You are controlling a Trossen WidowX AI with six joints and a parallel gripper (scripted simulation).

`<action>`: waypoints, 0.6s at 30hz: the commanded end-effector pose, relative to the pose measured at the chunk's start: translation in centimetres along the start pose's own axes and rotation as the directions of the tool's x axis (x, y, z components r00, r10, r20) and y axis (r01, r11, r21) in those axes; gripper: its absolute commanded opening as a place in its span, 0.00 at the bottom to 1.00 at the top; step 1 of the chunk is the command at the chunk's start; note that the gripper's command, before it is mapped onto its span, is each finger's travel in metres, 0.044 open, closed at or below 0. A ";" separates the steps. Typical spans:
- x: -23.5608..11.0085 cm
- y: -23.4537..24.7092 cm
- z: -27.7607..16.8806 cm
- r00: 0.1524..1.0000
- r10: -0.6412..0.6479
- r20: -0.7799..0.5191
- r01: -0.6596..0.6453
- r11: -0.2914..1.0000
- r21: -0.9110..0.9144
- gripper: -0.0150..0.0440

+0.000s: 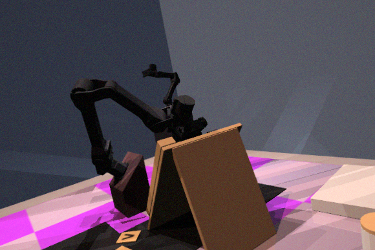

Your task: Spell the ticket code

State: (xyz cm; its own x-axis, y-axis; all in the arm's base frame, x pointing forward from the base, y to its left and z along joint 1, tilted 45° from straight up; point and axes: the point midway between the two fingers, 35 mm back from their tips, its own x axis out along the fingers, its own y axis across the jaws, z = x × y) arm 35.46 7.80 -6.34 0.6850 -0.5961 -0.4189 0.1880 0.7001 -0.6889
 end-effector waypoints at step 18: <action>0.0 -1.4 -0.1 1.000 0.002 -0.002 -0.002 1.000 -0.007 0.25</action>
State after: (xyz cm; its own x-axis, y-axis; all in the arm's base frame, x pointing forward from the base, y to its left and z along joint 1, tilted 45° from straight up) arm 35.25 6.96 -5.52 0.6848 -0.5965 -0.4187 0.1877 0.6995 -0.6895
